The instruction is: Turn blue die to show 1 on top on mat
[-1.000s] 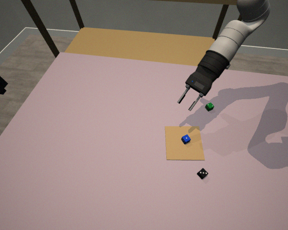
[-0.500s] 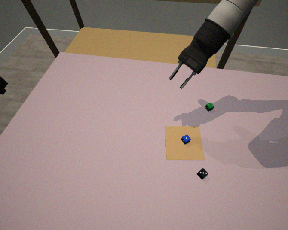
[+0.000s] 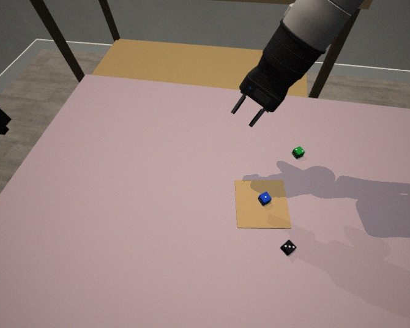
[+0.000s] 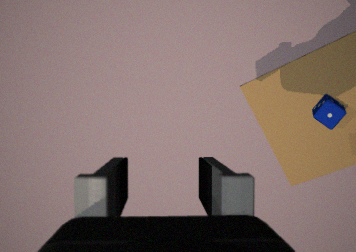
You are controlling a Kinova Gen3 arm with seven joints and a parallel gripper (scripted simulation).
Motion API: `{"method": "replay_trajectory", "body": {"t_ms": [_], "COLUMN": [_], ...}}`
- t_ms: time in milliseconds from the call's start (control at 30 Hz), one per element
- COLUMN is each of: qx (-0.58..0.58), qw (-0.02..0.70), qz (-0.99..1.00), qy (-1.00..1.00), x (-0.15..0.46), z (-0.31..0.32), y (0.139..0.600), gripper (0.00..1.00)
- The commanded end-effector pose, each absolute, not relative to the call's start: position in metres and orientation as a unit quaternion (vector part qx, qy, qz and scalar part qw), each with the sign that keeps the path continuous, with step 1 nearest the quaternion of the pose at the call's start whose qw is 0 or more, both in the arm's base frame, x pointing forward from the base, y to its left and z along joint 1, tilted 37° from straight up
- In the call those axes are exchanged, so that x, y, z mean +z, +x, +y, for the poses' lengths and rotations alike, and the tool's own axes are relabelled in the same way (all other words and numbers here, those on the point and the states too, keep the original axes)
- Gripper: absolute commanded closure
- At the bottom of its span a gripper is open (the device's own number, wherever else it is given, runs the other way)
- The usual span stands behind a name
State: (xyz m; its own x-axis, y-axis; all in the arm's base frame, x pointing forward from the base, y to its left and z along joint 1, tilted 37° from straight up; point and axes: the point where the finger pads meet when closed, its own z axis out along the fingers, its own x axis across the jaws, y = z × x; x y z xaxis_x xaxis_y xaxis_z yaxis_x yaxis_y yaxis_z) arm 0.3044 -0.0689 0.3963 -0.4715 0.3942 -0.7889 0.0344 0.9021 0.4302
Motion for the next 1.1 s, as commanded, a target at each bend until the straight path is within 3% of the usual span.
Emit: {"method": "replay_trajectory", "body": {"t_ms": [0,1067], "qx": [0.146,0.068], "qw": [0.483,0.326], "qz": [0.850,0.914], "qy": [0.149,0.230], "x": [0.387,0.268], "z": [-0.072,0.010], "y": [0.307,0.326], "gripper": [0.21,0.21]}}
